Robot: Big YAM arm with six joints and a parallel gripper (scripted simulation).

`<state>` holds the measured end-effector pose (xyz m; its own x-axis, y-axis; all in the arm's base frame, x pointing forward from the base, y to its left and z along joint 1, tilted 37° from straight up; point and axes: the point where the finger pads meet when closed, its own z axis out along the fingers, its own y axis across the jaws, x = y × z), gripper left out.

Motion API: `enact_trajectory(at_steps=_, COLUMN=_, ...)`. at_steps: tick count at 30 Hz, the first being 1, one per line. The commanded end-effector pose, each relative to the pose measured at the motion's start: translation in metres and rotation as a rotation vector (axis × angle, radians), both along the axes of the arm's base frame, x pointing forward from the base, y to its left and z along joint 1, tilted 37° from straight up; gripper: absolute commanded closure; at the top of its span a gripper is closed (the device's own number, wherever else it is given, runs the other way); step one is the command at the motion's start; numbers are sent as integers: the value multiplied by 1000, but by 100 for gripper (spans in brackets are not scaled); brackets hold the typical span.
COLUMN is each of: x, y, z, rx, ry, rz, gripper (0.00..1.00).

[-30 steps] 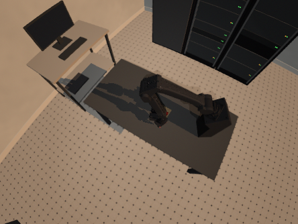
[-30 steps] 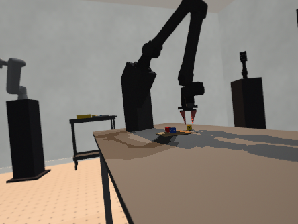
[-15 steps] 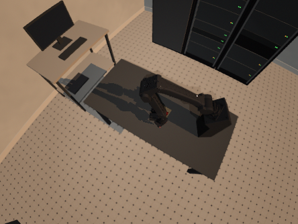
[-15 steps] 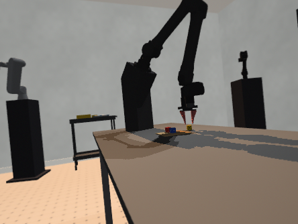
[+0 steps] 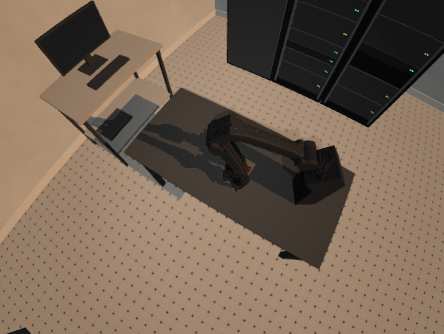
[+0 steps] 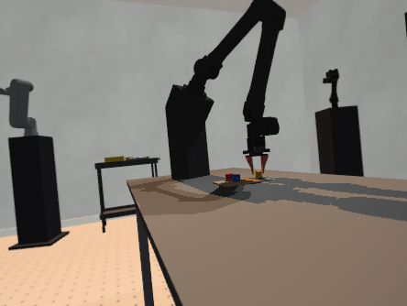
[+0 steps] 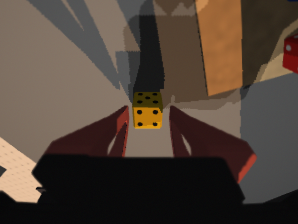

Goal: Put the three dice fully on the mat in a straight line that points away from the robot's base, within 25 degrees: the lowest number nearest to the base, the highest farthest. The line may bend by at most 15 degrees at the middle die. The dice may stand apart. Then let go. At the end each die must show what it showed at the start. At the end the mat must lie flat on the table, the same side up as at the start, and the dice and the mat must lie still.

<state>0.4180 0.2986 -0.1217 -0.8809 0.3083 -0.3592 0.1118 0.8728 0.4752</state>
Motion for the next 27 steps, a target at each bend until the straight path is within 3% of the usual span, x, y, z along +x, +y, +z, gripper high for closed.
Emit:
enact_trajectory(at_steps=1, x=1, y=8, z=-4, rx=8, ry=-7, rz=2, gripper=61)
enact_trajectory(at_steps=8, x=3, y=11, z=-11, rx=5, ry=-3, rz=2, gripper=61)
enact_trajectory(at_steps=27, x=4, y=11, z=-5, rx=9, ry=-10, rz=2, gripper=61)
